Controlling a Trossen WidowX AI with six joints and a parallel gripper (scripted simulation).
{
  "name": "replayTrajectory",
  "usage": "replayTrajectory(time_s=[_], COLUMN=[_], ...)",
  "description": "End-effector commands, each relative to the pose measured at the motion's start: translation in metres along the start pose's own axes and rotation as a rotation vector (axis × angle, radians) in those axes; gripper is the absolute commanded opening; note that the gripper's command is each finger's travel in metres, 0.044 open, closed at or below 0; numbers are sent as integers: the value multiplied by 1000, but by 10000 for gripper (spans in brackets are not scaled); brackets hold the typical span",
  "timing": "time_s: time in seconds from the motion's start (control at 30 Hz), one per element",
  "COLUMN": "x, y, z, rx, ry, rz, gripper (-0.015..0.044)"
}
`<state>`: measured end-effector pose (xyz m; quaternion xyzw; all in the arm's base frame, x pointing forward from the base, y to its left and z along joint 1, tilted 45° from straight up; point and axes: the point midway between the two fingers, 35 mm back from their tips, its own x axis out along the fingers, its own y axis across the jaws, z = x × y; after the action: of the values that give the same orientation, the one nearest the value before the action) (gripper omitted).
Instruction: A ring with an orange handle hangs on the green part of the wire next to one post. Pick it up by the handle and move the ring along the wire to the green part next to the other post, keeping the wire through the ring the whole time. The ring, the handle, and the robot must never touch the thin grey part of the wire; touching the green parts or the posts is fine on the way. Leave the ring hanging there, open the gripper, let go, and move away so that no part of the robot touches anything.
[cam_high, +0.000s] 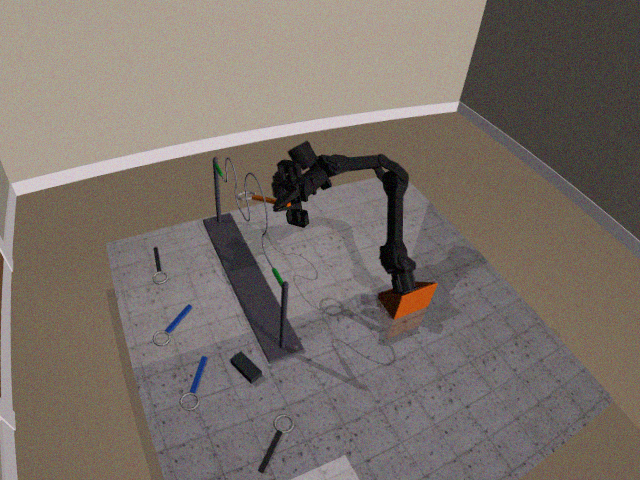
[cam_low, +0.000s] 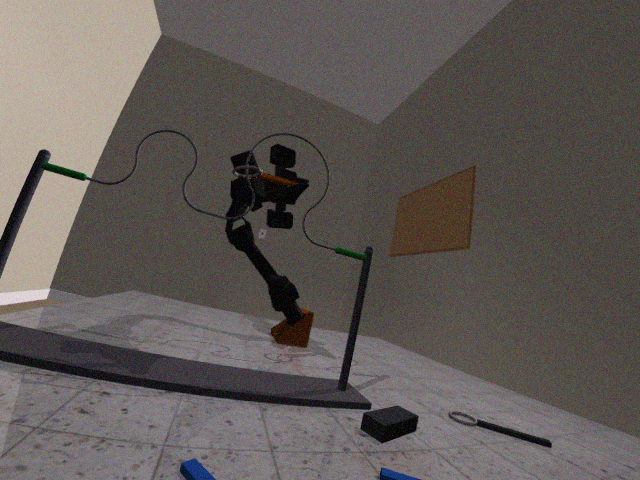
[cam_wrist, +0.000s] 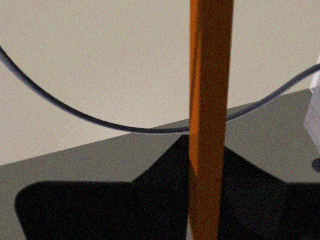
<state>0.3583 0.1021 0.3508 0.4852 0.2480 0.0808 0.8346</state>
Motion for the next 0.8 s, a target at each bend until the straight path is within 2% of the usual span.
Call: replayTrajectory(time_s=[0.0, 0.77], x=[-1, 0], y=[2, -4], z=[1, 2], rx=[-43, -225], ry=[-9, -32], rz=[-15, -117], gripper=[-150, -150])
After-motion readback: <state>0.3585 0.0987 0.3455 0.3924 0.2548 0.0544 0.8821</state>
